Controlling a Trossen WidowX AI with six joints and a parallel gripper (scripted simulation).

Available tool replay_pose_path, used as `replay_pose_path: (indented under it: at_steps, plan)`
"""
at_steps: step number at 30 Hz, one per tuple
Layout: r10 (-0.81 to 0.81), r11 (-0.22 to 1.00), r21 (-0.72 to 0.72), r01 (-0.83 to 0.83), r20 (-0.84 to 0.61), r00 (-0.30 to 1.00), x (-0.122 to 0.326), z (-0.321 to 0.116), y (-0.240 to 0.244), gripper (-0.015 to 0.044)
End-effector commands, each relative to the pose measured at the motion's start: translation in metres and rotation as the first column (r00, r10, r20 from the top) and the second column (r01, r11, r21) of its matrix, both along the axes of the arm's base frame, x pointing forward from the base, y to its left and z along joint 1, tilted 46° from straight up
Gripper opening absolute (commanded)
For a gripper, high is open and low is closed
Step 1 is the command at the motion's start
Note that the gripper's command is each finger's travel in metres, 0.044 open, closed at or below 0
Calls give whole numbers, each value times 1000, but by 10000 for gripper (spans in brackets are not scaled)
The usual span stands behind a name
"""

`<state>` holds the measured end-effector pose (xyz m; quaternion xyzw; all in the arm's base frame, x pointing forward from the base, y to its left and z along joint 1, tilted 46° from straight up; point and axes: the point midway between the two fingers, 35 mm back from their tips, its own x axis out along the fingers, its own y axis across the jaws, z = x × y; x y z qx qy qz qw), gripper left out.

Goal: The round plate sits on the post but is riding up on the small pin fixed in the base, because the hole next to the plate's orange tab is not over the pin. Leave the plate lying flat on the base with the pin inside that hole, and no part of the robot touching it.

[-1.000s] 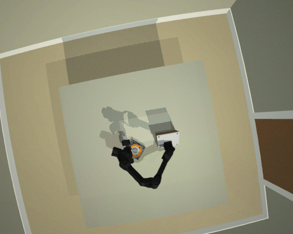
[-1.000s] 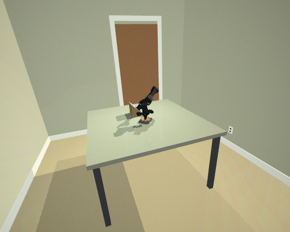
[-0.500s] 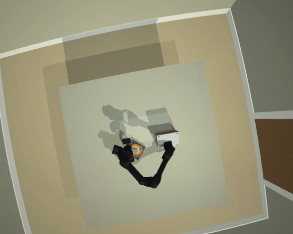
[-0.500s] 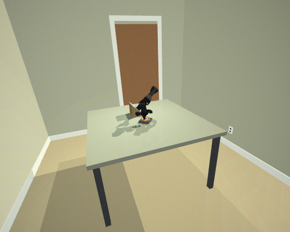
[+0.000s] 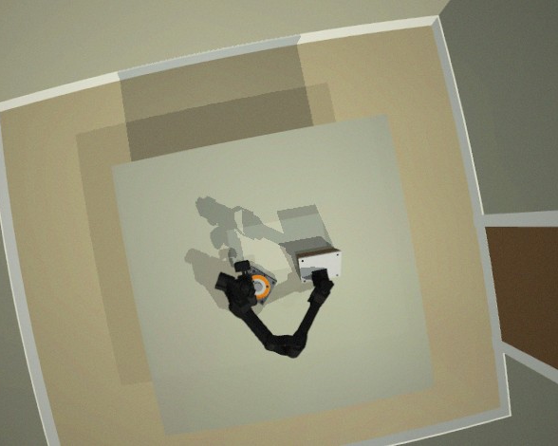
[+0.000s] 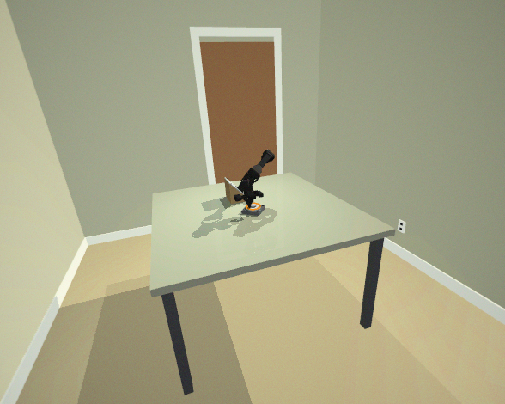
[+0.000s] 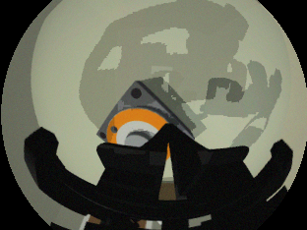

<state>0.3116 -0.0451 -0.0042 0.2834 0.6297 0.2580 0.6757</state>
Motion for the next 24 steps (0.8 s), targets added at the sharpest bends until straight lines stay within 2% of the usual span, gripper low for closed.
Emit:
replay_pose_path:
  at_steps: [1,24]
  plan:
    - [6,1000,0,-6,-16,1000,-8,-4,0,0]
    - [6,1000,-1,-6,-16,1000,-24,-9,-6,0]
